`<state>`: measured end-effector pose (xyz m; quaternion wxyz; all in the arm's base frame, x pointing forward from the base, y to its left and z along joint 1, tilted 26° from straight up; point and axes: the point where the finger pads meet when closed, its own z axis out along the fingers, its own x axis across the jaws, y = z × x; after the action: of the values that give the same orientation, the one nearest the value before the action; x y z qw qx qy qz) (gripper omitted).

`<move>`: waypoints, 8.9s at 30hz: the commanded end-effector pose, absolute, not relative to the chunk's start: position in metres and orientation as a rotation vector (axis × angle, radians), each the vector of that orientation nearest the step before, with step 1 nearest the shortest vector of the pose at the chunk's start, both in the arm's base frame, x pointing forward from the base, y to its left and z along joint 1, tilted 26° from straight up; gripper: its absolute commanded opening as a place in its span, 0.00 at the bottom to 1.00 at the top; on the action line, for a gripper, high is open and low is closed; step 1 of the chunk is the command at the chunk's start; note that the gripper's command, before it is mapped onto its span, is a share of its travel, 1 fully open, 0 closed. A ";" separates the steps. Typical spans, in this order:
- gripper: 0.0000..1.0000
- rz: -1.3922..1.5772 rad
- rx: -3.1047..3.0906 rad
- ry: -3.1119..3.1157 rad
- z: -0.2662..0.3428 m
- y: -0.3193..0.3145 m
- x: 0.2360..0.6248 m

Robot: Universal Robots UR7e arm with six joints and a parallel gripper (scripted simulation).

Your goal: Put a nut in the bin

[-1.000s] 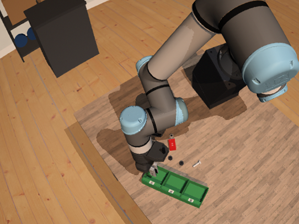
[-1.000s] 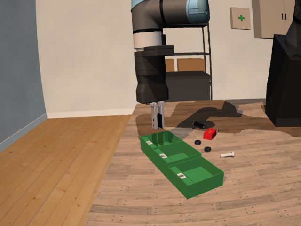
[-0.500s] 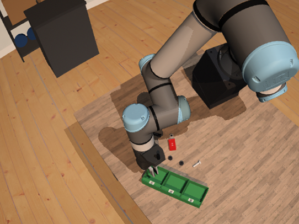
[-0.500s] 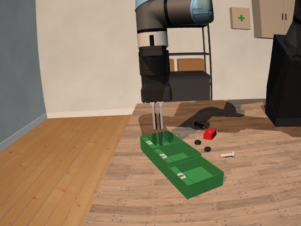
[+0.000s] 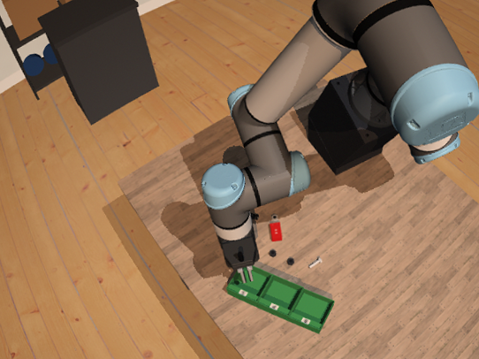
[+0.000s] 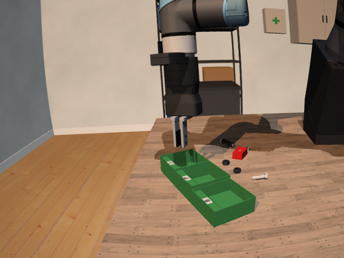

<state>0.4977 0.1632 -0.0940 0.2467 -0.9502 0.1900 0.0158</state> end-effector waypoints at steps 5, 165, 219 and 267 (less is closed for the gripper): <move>0.31 0.125 -2.508 0.880 -0.093 0.163 0.498; 0.31 0.256 -2.267 1.482 -0.070 0.235 0.460; 0.31 0.257 -2.267 1.482 -0.110 0.255 0.464; 0.31 0.256 -2.267 1.482 -0.063 0.232 0.460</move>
<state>0.4601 0.2353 -0.0708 0.2088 -0.8149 0.5328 0.0923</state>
